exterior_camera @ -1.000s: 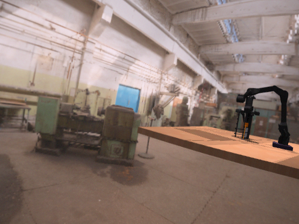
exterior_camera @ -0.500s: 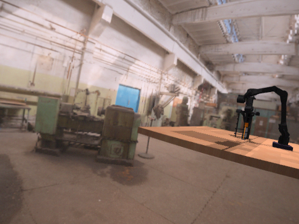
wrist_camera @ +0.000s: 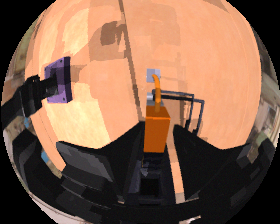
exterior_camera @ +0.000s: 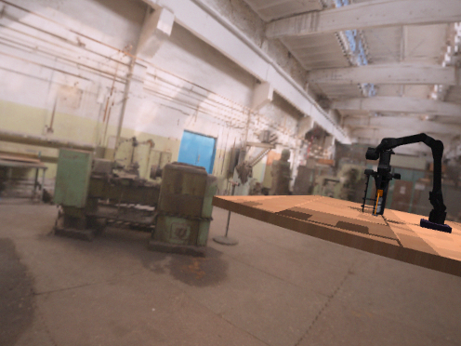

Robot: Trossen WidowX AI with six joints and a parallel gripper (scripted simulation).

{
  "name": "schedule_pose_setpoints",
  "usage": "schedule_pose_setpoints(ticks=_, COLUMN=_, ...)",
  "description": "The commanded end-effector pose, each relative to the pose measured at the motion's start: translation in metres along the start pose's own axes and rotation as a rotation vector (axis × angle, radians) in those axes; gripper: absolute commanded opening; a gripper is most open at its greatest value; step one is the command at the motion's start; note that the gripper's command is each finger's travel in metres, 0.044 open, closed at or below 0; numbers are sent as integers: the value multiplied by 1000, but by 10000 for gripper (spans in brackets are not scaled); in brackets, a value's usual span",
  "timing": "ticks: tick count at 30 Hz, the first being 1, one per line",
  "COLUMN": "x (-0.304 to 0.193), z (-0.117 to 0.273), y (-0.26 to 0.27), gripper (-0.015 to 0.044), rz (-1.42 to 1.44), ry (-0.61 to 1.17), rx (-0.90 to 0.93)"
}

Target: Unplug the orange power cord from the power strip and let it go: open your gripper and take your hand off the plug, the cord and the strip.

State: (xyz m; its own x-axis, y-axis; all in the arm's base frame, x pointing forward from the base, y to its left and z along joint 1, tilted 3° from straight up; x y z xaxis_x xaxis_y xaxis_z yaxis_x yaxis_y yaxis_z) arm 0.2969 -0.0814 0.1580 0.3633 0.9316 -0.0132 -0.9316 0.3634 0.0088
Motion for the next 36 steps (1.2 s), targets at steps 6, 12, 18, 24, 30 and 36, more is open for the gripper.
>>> schedule_pose_setpoints(ticks=6, x=-1, z=-10, y=1, gripper=160, rz=3, ry=3, rx=5)
schedule_pose_setpoints(ticks=12, x=0, z=-7, y=0, gripper=48, rz=0, ry=0, rx=3)
schedule_pose_setpoints(ticks=18, x=0, z=-7, y=0, gripper=8, rz=0, ry=0, rx=3)
schedule_pose_setpoints(ticks=24, x=4, z=-7, y=1, gripper=0, rz=0, ry=0, rx=3)
schedule_pose_setpoints(ticks=30, x=13, z=-7, y=2, gripper=0, rz=1, ry=-1, rx=4)
schedule_pose_setpoints(ticks=36, x=23, z=-7, y=4, gripper=0, rz=1, ry=-1, rx=4)
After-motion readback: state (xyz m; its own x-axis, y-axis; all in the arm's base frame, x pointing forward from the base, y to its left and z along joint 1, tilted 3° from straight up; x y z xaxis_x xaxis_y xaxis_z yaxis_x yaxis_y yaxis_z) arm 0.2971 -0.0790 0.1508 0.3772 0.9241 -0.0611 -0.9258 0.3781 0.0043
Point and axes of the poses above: the point midway between the two fingers, 35 mm back from their tips, its own z axis back along the fingers, its own y axis across the jaws, x = y × z, the point moved 2 cm from there along z, back along the fingers, and after that the axes turned 13 degrees about -z, right-handed, at the moved point
